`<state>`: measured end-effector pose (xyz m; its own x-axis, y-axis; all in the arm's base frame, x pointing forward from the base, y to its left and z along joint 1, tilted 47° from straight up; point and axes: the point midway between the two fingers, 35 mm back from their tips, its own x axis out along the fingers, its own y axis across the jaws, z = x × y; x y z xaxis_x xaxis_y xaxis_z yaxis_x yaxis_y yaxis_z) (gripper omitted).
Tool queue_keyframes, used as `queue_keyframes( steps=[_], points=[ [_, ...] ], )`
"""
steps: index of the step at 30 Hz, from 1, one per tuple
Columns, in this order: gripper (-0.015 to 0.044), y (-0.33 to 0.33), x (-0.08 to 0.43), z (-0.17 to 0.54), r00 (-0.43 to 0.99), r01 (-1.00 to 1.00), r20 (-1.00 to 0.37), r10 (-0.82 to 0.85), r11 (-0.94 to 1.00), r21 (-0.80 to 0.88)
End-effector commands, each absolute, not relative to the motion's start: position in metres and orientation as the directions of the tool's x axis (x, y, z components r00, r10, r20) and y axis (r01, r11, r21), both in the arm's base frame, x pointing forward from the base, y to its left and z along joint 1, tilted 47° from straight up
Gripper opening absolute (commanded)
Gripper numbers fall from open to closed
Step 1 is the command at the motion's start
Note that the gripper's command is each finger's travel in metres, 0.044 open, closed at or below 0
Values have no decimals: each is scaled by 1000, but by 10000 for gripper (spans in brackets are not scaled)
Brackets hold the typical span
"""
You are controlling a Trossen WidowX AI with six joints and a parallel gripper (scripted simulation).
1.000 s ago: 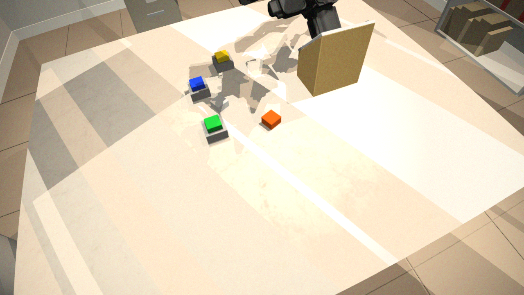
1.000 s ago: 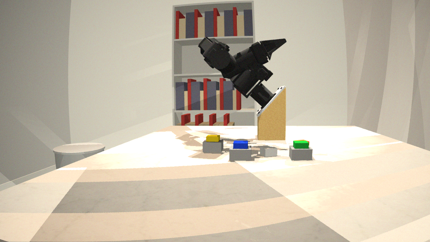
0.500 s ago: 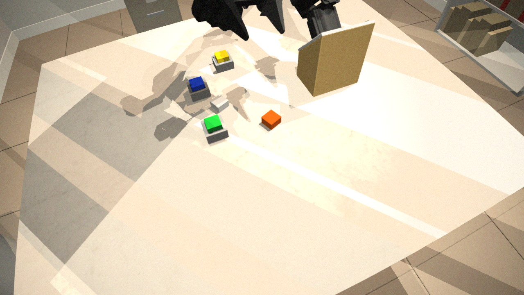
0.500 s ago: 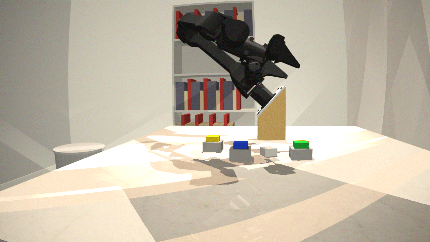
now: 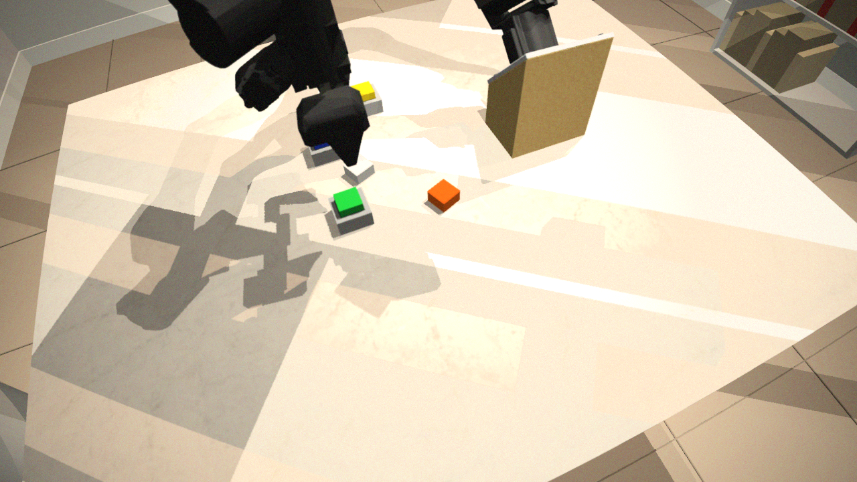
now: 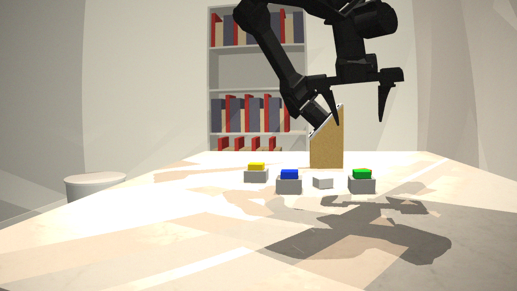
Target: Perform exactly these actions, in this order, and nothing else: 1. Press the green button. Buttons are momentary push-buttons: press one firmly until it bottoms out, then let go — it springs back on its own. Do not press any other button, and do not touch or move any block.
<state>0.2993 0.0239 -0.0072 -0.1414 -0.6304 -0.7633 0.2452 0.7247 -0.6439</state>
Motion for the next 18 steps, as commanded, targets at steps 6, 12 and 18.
queue_keyframes(
  steps=[6, 12, 18],
  points=[
    [374, 25, 315, -14, -88, 114, -691, -718, 681, -723],
    [216, -18, 309, -55, -88, 114, -689, -720, 680, -725],
    [59, -18, 309, -55, -88, 114, -689, -720, 680, -725]
  ],
)
